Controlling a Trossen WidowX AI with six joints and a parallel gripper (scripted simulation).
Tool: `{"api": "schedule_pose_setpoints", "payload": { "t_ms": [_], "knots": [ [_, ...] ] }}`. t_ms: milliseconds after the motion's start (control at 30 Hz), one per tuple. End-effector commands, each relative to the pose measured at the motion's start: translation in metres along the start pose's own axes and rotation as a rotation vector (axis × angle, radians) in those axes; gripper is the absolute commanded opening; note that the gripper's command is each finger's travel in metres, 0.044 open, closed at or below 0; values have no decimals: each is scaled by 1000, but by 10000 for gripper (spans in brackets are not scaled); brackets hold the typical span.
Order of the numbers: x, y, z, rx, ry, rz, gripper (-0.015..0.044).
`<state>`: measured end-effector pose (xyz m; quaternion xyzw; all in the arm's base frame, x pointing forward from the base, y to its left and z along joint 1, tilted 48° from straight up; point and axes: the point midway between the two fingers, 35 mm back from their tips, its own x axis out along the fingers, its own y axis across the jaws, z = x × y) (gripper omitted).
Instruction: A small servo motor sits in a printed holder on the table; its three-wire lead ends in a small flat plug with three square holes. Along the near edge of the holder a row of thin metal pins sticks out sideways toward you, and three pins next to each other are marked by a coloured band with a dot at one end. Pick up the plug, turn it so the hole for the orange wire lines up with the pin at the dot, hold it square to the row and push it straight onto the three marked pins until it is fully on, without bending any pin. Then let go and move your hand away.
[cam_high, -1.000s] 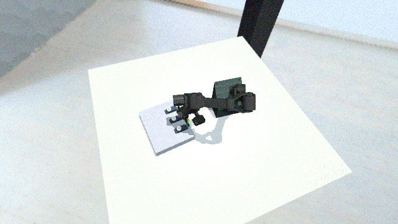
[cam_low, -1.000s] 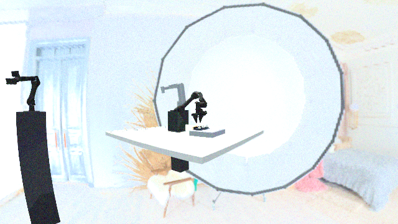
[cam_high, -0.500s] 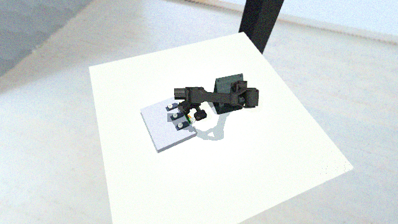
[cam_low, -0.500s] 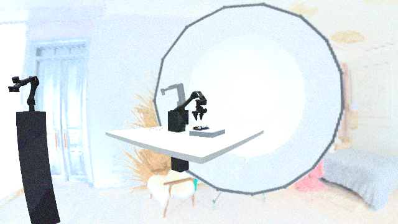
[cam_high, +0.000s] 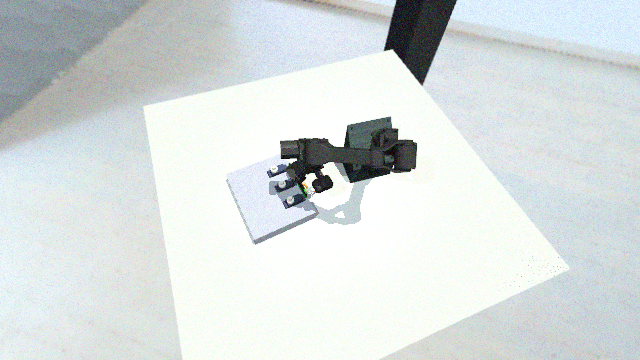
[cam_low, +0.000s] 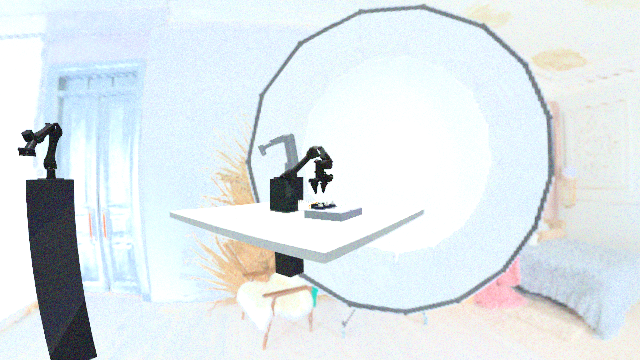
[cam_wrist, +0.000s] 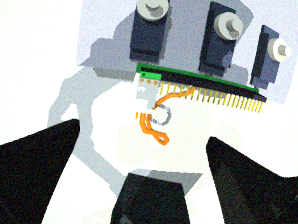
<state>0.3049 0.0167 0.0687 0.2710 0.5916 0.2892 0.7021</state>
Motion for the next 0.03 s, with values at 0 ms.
{"api": "schedule_pose_setpoints", "payload": {
  "t_ms": [0],
  "knots": [
    [-1, 0, 0, -6, 0, -5, 440]
  ]
}}
